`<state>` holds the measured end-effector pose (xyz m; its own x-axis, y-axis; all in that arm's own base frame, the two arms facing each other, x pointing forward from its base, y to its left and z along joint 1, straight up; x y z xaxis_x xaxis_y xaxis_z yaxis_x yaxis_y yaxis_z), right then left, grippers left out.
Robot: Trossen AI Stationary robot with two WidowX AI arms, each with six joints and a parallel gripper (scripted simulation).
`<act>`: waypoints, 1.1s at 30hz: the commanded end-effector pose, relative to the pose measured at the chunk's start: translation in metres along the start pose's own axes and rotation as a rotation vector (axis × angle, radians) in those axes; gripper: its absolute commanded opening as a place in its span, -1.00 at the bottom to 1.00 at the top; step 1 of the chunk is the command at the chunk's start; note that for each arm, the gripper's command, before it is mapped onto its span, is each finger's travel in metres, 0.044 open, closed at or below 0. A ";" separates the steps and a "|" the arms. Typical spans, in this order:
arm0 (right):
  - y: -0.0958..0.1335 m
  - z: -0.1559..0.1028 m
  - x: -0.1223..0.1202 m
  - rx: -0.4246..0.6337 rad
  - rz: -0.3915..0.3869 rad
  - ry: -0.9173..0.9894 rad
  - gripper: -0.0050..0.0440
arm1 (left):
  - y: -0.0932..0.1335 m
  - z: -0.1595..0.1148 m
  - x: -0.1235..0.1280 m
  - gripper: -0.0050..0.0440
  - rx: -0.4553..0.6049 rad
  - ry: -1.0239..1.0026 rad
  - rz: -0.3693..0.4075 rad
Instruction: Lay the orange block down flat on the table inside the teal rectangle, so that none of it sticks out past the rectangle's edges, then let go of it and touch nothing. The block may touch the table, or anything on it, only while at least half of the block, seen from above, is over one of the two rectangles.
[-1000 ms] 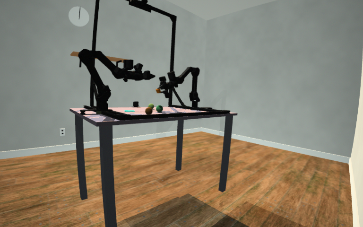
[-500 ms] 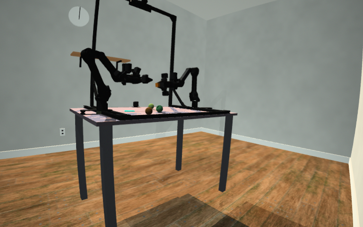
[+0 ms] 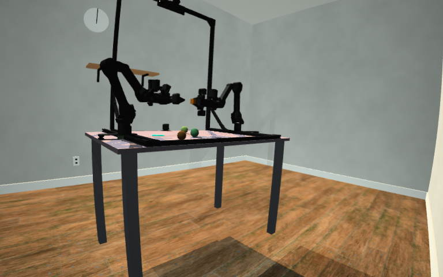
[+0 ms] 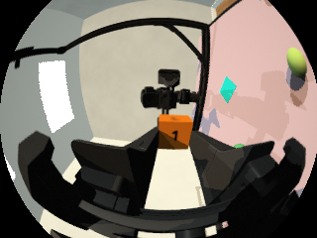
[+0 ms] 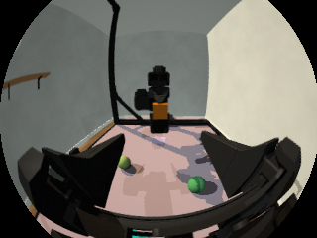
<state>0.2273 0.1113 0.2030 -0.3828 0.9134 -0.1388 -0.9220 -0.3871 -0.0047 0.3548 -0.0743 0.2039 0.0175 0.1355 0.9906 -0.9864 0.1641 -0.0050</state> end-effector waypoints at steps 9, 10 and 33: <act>-0.022 0.005 0.000 0.005 -0.003 0.000 1.00 | 0.000 0.000 -0.002 -0.80 0.002 0.003 -0.005; -0.024 0.005 0.000 0.005 -0.003 0.000 1.00 | 0.000 0.000 -0.002 -0.80 0.002 0.003 -0.005; -0.083 0.007 0.000 0.005 -0.003 0.000 1.00 | 0.000 0.000 -0.002 -0.80 0.002 0.003 -0.005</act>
<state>0.2955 0.1412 0.2134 -0.3778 0.9154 -0.1386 -0.9239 -0.3825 -0.0073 0.3545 -0.0744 0.2023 0.0210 0.1348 0.9906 -0.9863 0.1647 -0.0015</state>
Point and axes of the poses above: on each arm, the point midway between the two fingers, 35 mm back from their tips, its own y axis back along the fingers, its own x axis across the jaws, z = x × y, the point moved 8 cm from there along y, back along the fingers, and after that the axes turned 8 degrees about y, right-handed, at the moved point
